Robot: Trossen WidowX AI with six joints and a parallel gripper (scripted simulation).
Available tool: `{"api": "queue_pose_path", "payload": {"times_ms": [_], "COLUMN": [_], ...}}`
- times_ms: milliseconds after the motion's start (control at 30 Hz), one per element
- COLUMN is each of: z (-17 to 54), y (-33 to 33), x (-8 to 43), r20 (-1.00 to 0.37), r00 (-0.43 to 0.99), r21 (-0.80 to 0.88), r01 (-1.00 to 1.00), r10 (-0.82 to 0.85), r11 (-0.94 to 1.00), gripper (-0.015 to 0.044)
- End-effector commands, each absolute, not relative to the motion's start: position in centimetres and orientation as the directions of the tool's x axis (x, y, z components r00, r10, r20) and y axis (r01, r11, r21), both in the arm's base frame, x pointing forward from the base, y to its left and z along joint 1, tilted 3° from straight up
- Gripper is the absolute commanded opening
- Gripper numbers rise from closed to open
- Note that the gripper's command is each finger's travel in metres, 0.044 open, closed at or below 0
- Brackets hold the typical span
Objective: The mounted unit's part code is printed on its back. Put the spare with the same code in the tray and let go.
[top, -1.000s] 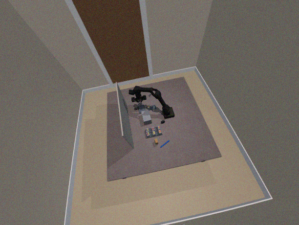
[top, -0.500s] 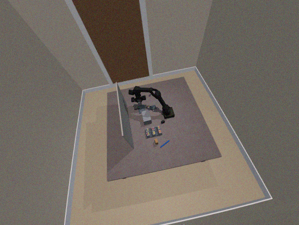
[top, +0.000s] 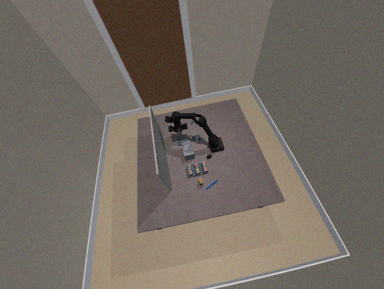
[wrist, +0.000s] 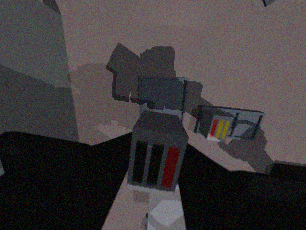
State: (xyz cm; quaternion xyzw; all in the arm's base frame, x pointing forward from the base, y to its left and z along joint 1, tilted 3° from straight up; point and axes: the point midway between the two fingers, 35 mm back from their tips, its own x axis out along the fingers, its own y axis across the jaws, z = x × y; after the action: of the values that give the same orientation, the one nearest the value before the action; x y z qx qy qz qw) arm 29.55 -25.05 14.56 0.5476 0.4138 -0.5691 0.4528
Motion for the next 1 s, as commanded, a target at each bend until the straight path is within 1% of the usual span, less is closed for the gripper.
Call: {"api": "queue_pose_path", "payload": {"times_ms": [0, 967], "z": [14.1, 11.7], "y": [-25.1, -25.5], "x": [29.5, 29.7], "r20": [-0.998, -0.998], "r00": [0.005, 0.005], "r21": [0.02, 0.021], "r01": [0.968, 0.968], "r10": [-0.063, -0.063], "r11": [-0.25, -0.25], "gripper": [0.0, 0.0]}}
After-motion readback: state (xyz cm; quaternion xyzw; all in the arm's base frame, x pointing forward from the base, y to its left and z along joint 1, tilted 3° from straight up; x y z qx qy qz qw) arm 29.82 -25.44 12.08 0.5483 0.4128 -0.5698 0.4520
